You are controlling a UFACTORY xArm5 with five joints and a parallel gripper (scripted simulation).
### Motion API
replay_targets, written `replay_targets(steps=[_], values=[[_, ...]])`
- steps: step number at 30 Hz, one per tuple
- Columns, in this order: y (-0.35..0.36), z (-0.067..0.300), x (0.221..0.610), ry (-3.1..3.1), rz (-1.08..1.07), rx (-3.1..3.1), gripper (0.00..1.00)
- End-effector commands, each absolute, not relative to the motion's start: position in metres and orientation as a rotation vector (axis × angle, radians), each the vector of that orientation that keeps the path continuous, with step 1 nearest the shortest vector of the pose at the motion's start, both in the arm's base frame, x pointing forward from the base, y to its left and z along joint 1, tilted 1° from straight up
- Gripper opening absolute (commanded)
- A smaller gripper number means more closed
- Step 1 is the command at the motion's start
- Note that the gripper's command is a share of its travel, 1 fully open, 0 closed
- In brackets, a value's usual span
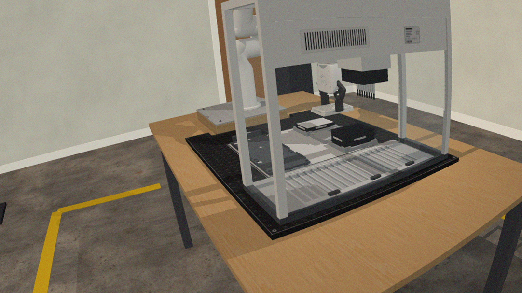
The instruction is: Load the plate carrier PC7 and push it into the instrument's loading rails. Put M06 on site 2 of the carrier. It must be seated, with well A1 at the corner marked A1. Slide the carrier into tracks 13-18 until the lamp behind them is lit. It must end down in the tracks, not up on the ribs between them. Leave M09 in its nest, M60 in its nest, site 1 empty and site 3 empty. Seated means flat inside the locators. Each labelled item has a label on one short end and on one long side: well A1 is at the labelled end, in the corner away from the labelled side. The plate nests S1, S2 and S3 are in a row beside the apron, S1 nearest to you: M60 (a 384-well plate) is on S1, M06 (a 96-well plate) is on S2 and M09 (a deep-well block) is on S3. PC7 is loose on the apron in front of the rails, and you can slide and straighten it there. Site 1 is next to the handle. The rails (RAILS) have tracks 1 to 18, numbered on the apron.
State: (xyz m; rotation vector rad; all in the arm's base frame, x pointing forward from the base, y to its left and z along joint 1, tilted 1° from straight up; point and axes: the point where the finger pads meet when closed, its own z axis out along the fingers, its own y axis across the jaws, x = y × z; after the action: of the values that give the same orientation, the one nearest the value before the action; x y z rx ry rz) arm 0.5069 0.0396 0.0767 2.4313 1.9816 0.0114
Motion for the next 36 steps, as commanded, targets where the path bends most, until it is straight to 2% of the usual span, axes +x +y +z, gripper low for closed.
replay_targets(steps=[1, 17, 26, 36], values=[[0.04, 0.085, 0.508, 1.98, 0.017, 2.429, 0.0], [0.04, 0.108, 0.508, 1.98, 0.017, 2.429, 0.0], [0.04, 0.108, 0.508, 1.98, 0.017, 2.429, 0.0], [-0.004, 0.109, 0.501, 2.004, 0.017, 2.407, 0.0]])
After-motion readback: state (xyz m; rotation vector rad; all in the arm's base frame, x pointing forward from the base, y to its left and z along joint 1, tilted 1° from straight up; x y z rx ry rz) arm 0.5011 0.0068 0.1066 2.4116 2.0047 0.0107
